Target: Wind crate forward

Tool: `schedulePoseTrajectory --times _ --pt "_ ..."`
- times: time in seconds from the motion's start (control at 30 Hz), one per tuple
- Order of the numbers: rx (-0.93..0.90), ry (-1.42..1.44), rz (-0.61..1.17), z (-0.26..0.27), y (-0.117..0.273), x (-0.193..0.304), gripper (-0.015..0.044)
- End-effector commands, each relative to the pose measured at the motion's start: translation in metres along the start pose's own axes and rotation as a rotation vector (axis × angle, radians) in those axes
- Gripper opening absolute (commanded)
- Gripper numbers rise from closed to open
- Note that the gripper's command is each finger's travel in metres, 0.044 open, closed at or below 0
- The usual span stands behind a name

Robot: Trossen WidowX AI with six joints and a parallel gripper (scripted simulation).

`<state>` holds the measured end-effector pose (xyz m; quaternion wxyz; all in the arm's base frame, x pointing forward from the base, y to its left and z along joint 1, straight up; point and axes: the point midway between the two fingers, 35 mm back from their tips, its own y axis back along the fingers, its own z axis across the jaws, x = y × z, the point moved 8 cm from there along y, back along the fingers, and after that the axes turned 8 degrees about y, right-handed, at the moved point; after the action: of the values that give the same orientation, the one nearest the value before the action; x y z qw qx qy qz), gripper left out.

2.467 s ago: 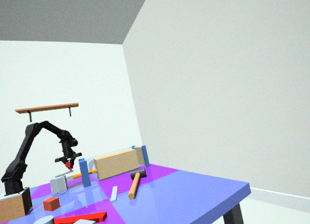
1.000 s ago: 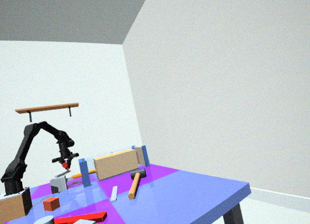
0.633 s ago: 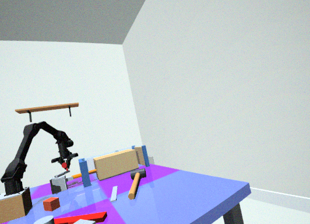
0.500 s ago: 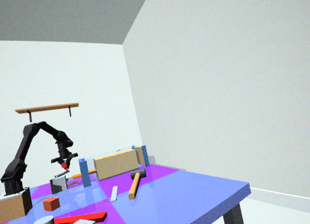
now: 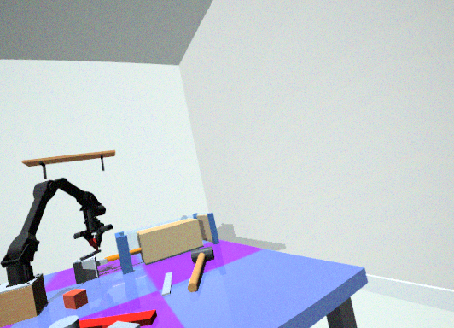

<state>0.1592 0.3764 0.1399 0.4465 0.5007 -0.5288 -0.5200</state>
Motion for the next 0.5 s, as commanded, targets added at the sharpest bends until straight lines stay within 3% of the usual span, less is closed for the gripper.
schedulePoseTrajectory --times 0.0,0.47 --pt "-0.057 0.043 0.006 0.0262 0.0007 -0.0024 0.0000" --pt "-0.058 0.043 0.006 0.0283 0.0008 -0.0023 0.0000"
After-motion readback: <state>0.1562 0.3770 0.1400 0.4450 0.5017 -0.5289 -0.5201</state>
